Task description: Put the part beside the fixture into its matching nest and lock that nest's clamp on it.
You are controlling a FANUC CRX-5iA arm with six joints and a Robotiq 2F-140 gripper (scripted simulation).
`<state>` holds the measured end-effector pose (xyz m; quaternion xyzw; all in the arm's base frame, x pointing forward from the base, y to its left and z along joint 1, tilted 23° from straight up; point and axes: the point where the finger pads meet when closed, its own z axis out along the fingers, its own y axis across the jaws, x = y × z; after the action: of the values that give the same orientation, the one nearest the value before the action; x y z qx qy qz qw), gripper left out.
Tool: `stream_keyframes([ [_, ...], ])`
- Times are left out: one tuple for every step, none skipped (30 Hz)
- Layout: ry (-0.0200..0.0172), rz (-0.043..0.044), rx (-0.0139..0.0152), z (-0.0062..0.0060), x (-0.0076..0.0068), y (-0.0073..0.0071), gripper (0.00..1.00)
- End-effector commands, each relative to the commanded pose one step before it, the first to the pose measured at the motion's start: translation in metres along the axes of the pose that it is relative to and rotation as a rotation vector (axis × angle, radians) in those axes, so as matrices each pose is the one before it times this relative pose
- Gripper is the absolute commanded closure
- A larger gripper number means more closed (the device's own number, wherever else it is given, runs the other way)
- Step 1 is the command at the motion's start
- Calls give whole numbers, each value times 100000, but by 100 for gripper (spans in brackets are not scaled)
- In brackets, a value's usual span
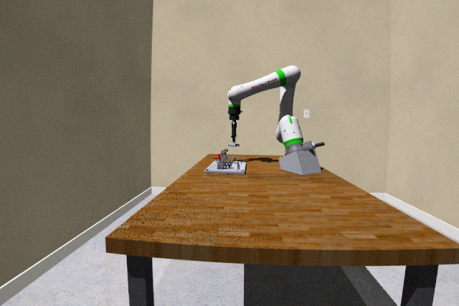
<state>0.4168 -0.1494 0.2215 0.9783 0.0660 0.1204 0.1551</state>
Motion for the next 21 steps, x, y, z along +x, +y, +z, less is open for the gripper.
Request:
stream_keyframes([
  [68, 39, -49, -30, 19, 9, 100],
  [0, 0, 0, 10, -12, 0, 100],
  [0, 0, 0, 13, -16, 0, 100],
  [0, 0, 0, 17, -21, 0, 100],
  [0, 0, 0, 21, -26, 0, 100],
  [0, 0, 0, 25, -31, 0, 100],
  [0, 0, 0, 29, -37, 0, 100],
  [0, 0, 0, 34, -42, 0, 100],
  [0, 0, 0, 38, -48, 0, 100],
  [0, 0, 0, 43, -54, 0, 100],
  [0, 0, 0, 47, -59, 0, 100],
  [0, 0, 0, 52, -65, 0, 100],
  [0, 0, 0, 56, -70, 0, 100],
  [0, 0, 0, 60, -76, 0, 100],
  [0, 0, 0, 64, -81, 0, 100],
  [0, 0, 0, 68, -85, 0, 100],
  [0, 0, 0, 0, 0, 0, 100],
  [0, 0, 0, 0, 0, 0, 100],
  [0, 0, 0, 72, -90, 0, 100],
  [0, 0, 0, 75, -94, 0, 100],
  [0, 0, 0, 78, -98, 0, 100],
])
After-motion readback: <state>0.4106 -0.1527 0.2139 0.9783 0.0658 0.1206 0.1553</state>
